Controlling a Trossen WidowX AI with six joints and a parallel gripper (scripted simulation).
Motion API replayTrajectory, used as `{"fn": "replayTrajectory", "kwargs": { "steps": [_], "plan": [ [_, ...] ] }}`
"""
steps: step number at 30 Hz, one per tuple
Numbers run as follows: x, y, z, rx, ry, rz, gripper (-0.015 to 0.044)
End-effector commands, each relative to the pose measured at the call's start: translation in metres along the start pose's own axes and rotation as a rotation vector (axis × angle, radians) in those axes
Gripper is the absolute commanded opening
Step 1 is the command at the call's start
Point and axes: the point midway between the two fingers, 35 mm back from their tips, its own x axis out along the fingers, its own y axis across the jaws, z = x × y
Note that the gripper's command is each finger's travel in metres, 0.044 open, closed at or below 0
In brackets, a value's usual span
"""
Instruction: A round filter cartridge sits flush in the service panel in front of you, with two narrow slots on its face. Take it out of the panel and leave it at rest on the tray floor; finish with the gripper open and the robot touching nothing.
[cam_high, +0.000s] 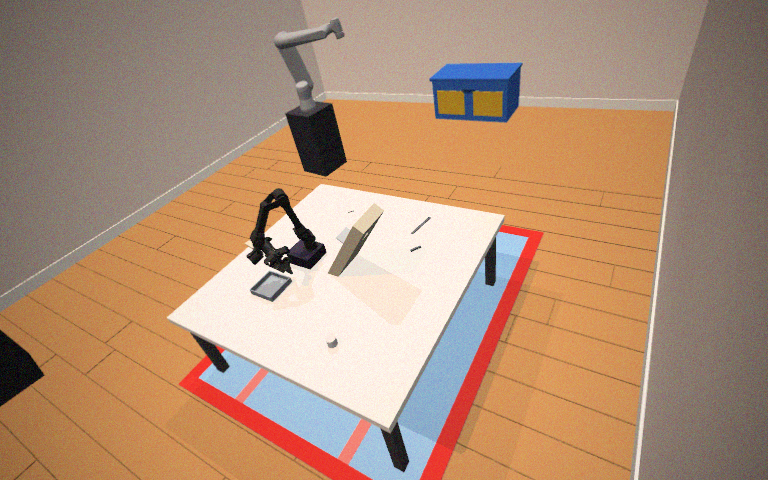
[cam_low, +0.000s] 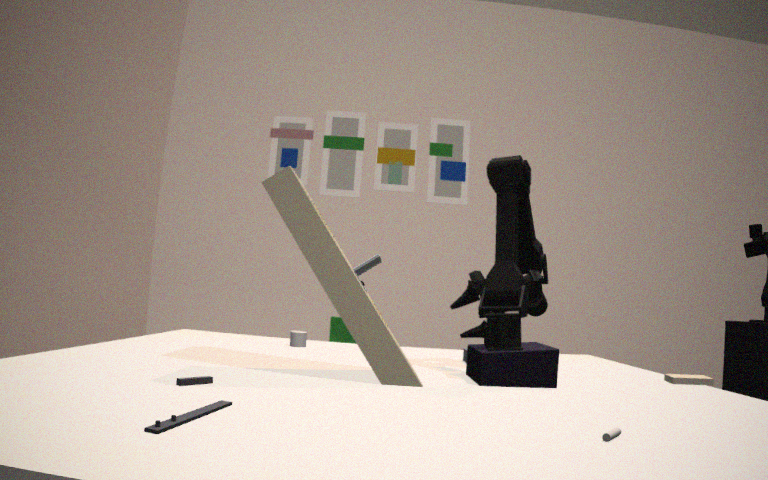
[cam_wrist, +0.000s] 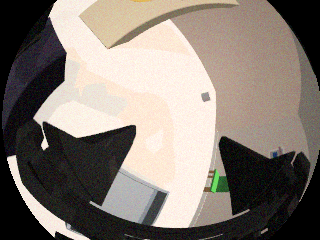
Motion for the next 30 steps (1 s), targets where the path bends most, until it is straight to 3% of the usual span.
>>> {"fn": "replayTrajectory", "kwargs": {
  "steps": [1, 4, 11, 21, 30],
  "plan": [
    [0.0, 0.0, 0.0, 0.005, 0.0, 0.001, 0.0374],
    [0.001, -0.003, -0.004, 0.077, -0.006, 0.009, 0.0295],
    [0.041, -0.023, 0.026, -0.01, -0.056, 0.28, 0.0111],
    [0.085, -0.053, 0.089, -0.158, 0.003, 0.521, 0.0106],
    [0.107, -0.079, 0.168, -0.29, 0.082, 0.537, 0.0106]
  ]
}}
